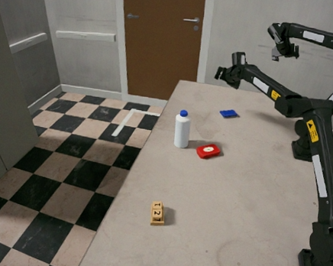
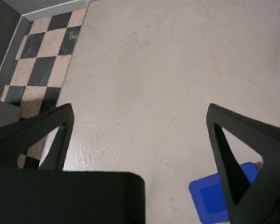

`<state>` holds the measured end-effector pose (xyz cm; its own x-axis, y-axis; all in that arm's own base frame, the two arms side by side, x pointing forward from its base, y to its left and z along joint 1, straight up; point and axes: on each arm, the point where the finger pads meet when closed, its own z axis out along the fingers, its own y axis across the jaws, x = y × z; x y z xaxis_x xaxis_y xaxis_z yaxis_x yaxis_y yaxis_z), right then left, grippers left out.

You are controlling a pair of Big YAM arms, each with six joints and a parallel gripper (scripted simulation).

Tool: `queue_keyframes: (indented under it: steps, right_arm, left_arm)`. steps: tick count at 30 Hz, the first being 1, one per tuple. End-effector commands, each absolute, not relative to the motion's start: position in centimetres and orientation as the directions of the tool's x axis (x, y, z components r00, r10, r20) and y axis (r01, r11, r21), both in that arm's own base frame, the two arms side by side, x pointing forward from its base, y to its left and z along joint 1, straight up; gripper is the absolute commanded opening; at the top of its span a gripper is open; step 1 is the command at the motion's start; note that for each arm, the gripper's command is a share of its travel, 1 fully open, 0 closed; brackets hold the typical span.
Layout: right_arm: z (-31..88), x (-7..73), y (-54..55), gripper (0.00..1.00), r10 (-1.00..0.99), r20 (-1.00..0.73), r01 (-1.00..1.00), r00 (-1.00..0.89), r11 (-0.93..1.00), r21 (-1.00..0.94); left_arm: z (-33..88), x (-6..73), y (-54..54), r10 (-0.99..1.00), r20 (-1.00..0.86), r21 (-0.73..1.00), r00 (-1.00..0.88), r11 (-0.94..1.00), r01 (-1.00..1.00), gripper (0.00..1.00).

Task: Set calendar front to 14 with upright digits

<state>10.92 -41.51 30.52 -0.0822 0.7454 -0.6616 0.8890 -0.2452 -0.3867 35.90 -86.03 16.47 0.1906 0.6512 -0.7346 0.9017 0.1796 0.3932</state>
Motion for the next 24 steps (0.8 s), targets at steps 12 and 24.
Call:
queue_keyframes:
  steps: [12,24]
  right_arm:
    - [31.0,11.0,-41.6,1.0,0.739,-0.669,0.891,-0.079,-0.249,-0.38]
    - [31.0,11.0,-41.6,1.0,0.739,-0.669,0.891,-0.079,-0.249,-0.38]
  left_arm:
    - [17.9,35.9,-86.1,0.638,-0.744,0.396,0.196,0.186,0.899,1.0]
    - [19.0,36.6,-84.3,0.617,-0.77,0.381,0.163,0.239,0.893,1.0]
